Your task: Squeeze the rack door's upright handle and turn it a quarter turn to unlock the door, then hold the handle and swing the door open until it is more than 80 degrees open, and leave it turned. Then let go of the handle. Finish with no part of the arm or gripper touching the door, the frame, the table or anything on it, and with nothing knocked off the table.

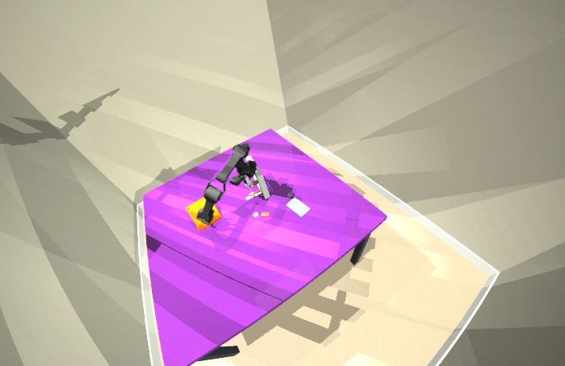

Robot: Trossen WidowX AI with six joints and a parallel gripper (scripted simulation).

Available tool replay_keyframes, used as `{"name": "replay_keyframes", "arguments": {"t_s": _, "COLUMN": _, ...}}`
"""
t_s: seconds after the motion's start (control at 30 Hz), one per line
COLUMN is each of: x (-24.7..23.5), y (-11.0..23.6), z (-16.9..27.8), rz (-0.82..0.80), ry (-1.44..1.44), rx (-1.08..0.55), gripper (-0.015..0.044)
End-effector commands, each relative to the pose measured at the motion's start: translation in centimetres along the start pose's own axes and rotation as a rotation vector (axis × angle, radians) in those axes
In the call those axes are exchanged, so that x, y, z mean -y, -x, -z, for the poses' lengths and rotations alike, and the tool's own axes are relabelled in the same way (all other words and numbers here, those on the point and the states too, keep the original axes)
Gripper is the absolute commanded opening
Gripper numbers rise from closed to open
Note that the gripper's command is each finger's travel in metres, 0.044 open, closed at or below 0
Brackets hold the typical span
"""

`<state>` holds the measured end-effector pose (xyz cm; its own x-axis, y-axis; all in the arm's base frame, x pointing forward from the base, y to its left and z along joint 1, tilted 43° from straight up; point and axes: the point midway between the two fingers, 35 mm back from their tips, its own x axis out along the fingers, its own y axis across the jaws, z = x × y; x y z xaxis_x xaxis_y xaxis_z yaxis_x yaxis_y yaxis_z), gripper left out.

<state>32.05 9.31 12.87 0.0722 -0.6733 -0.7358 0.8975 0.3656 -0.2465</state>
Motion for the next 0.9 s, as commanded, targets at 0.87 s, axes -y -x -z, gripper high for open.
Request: {"name": "replay_keyframes", "arguments": {"t_s": 0.87, "x": 0.03, "y": -0.09, "z": 0.11, "rz": 0.007, "ry": -0.905, "rx": -0.005, "gripper": 0.0021}}
